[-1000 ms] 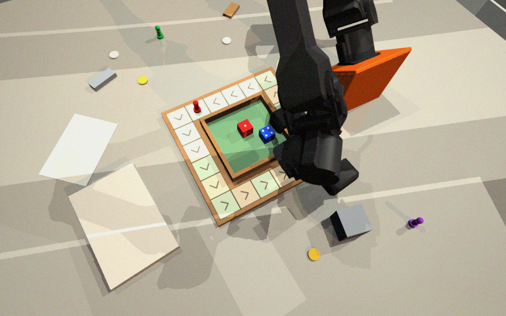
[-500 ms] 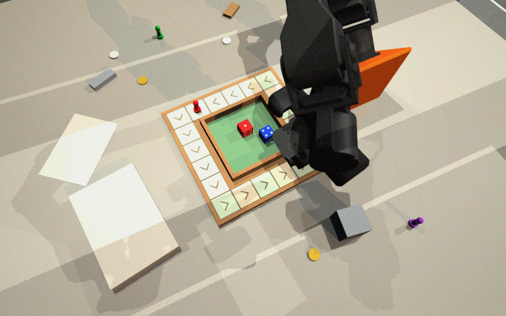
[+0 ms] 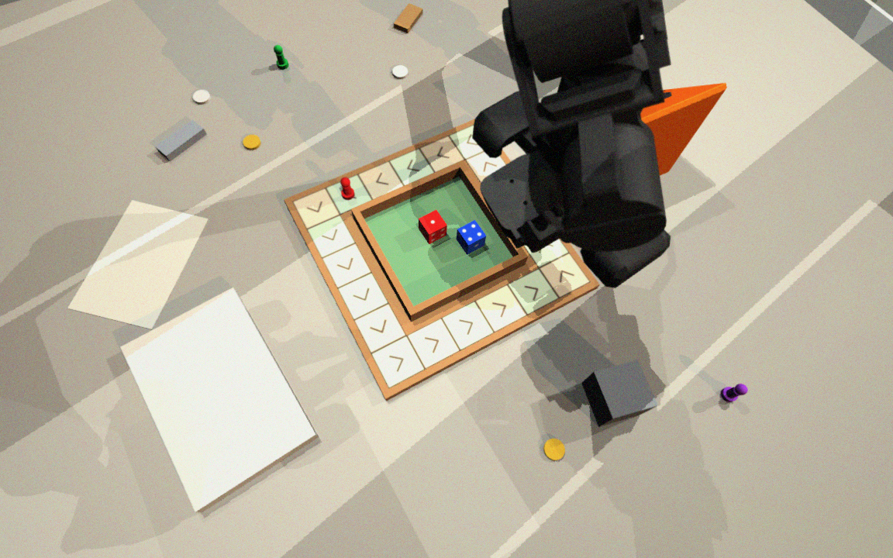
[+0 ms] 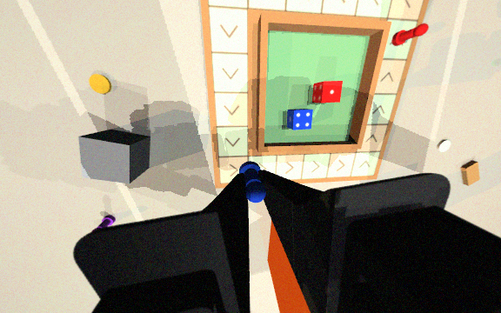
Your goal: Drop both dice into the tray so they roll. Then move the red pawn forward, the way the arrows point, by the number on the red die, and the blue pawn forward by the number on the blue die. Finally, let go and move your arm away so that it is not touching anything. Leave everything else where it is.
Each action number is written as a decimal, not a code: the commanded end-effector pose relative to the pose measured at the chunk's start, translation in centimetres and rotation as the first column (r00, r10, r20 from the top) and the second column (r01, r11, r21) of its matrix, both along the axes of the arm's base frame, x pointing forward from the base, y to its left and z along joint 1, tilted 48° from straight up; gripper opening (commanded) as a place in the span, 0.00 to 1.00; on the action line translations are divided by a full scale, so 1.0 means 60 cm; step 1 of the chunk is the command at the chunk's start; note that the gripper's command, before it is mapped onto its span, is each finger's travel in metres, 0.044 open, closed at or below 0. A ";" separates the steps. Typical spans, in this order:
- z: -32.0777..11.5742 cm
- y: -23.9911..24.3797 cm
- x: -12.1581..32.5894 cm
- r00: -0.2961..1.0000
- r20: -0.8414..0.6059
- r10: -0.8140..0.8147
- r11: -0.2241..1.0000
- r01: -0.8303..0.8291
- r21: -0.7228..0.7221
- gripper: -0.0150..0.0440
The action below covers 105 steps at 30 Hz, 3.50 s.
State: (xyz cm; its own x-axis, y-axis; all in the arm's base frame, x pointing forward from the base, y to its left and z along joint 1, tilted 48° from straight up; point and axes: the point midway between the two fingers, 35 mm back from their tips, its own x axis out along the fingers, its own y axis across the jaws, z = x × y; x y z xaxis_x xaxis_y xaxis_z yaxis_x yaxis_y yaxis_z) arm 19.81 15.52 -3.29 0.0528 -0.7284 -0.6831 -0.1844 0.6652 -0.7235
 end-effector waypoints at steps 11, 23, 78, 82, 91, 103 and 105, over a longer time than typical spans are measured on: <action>0.039 -0.092 -0.008 1.000 -0.002 0.003 1.000 -0.003 0.001 0.25; 0.061 -0.175 -0.033 1.000 -0.002 0.002 1.000 -0.002 -0.004 0.25; 0.062 -0.243 -0.061 1.000 -0.002 0.000 1.000 0.000 -0.010 0.88; 0.073 -0.234 -0.063 1.000 -0.002 0.000 1.000 0.000 -0.012 1.00; 0.130 -0.119 -0.064 0.998 0.046 -0.045 0.999 0.046 -0.008 1.00; 0.128 -0.118 -0.060 0.998 0.052 -0.032 0.999 0.032 0.003 1.00; 0.128 -0.118 -0.060 0.998 0.052 -0.032 0.999 0.032 0.003 1.00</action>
